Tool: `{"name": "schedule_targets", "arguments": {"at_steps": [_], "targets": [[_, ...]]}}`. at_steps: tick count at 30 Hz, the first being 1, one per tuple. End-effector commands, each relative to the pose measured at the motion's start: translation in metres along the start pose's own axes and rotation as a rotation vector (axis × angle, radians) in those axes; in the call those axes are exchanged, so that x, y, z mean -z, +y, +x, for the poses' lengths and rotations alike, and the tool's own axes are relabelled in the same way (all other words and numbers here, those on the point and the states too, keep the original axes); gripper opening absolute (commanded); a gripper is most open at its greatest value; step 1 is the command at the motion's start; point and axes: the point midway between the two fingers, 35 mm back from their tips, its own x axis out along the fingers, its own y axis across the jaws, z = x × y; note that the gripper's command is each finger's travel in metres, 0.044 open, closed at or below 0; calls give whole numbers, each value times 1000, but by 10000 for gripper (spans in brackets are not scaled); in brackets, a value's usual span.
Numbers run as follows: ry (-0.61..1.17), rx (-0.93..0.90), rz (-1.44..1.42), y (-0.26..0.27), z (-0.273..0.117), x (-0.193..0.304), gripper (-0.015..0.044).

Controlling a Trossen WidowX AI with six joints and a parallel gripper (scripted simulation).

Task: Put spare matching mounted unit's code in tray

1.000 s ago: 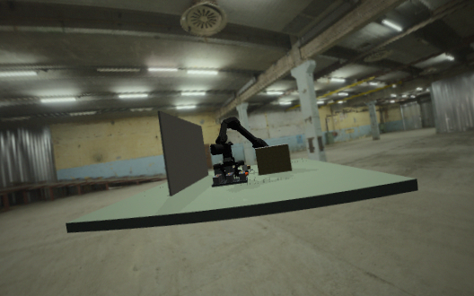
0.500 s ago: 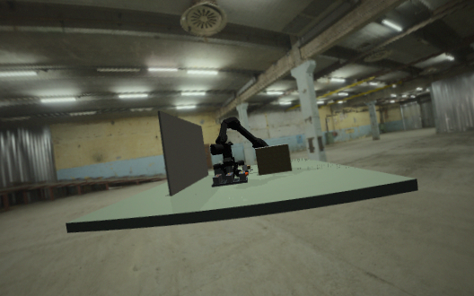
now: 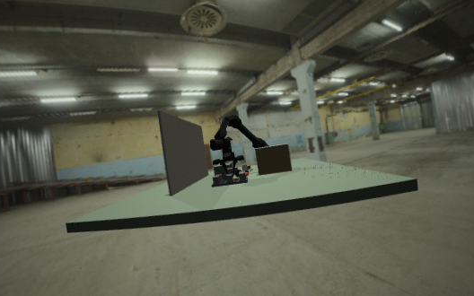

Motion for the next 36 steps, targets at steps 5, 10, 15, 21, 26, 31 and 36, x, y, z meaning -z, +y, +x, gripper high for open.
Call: {"name": "schedule_targets", "arguments": {"at_steps": [5,10,15,21,26,31,36], "targets": [[-14,14,9,0,-49,0,0],[-12,19,2,-1,-46,-1,0],[-14,17,4,-2,-76,1,0],[-16,13,7,2,-117,6,0],[-16,13,7,3,-122,7,0],[-25,16,-3,-6,-124,18,0],[-42,26,-21,-24,-129,44,0]]}}
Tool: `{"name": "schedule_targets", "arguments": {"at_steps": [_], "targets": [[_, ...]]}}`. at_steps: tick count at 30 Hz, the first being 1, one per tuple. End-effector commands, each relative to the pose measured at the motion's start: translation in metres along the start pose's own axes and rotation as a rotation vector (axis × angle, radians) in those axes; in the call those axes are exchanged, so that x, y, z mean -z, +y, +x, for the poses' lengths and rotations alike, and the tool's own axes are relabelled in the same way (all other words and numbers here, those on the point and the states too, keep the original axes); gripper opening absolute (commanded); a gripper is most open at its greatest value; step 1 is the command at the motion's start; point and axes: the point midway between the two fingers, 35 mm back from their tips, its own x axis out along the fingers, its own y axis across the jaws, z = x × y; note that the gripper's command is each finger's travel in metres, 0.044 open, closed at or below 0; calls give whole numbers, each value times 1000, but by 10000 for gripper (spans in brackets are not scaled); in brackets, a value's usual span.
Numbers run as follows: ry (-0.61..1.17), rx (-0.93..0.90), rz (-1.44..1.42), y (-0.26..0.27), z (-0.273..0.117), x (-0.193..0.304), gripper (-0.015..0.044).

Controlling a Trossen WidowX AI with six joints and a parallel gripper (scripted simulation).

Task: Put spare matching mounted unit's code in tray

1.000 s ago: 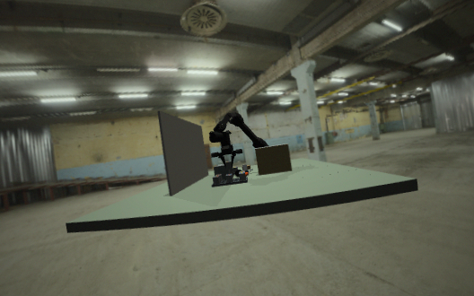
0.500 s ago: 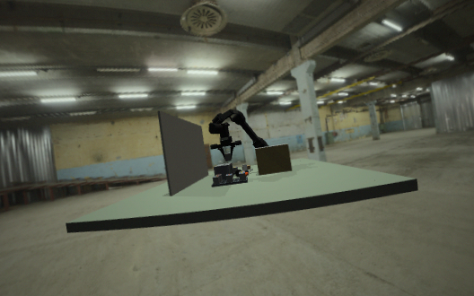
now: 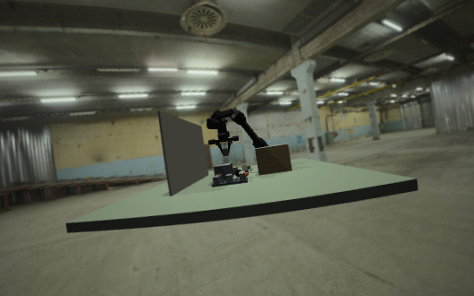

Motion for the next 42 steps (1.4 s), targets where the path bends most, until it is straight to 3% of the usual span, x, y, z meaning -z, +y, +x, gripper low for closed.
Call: {"name": "schedule_targets", "arguments": {"at_steps": [1,21,38,42], "targets": [[-19,11,-1,-16,-7,24,0],[-37,24,5,-76,-14,178,0],[23,3,29,-64,-5,327,0],[31,-1,31,-60,-5,340,0]]}}
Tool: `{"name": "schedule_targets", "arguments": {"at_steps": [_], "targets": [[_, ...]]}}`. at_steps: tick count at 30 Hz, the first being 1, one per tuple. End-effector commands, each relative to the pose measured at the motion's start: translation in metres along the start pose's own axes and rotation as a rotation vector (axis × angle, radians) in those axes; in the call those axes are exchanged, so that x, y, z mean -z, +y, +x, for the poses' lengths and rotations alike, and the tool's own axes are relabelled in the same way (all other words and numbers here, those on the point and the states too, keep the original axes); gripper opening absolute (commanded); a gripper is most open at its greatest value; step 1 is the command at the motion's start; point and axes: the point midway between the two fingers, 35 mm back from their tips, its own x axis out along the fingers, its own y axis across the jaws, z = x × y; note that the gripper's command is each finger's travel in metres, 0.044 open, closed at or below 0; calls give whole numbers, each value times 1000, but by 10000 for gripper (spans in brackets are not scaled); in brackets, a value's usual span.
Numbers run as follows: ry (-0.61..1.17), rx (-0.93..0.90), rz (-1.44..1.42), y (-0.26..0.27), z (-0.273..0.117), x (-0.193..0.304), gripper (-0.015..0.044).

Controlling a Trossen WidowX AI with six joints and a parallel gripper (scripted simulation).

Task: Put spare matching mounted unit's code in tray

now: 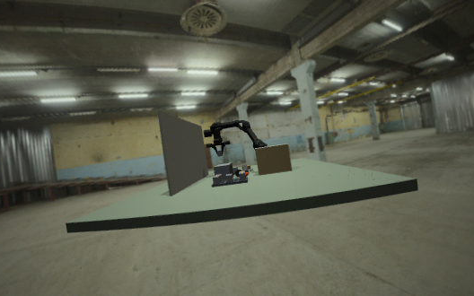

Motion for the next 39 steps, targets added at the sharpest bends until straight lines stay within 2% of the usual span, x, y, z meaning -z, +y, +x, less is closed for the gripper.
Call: {"name": "schedule_targets", "arguments": {"at_steps": [1,39], "targets": [[8,4,-2,4,-2,13,0],[2,5,-1,-2,28,12,0]]}}
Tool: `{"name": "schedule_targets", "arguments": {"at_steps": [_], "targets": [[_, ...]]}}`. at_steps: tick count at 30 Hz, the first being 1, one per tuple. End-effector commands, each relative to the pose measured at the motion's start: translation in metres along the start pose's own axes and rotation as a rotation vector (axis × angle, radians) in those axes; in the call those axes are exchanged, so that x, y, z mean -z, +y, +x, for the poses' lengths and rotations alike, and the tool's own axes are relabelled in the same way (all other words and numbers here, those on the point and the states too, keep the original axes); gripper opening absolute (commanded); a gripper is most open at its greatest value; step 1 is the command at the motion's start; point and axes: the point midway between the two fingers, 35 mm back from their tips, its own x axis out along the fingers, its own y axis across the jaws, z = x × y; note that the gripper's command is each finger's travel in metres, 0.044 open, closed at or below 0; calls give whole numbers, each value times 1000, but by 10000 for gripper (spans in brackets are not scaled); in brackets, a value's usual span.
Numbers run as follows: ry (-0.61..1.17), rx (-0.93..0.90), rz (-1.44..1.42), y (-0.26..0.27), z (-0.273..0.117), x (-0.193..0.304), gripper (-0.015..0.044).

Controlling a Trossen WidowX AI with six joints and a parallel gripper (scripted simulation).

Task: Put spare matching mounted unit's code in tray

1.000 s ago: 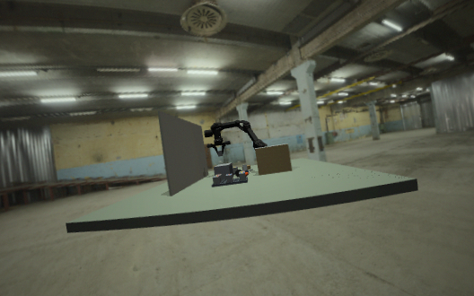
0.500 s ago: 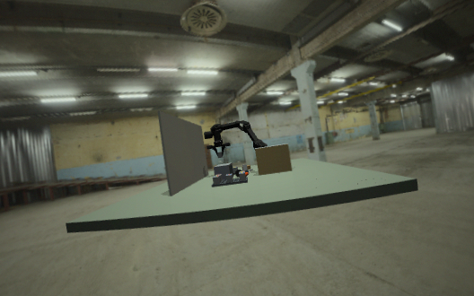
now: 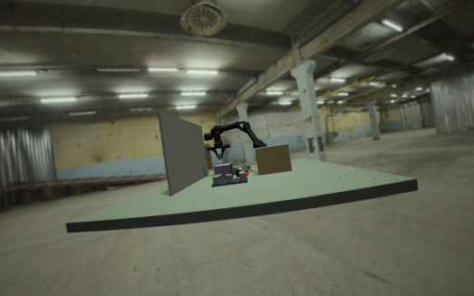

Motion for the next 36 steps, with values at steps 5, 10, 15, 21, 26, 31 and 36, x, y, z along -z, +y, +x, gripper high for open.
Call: {"name": "schedule_targets", "arguments": {"at_steps": [5,10,15,21,26,31,36], "targets": [[3,0,-1,0,7,2,0],[3,1,0,-1,12,2,0],[2,1,0,-1,16,2,0],[2,1,0,-2,21,2,0],[2,1,0,-2,26,2,0],[1,1,0,-2,30,2,0],[1,1,0,-3,35,2,0]]}}
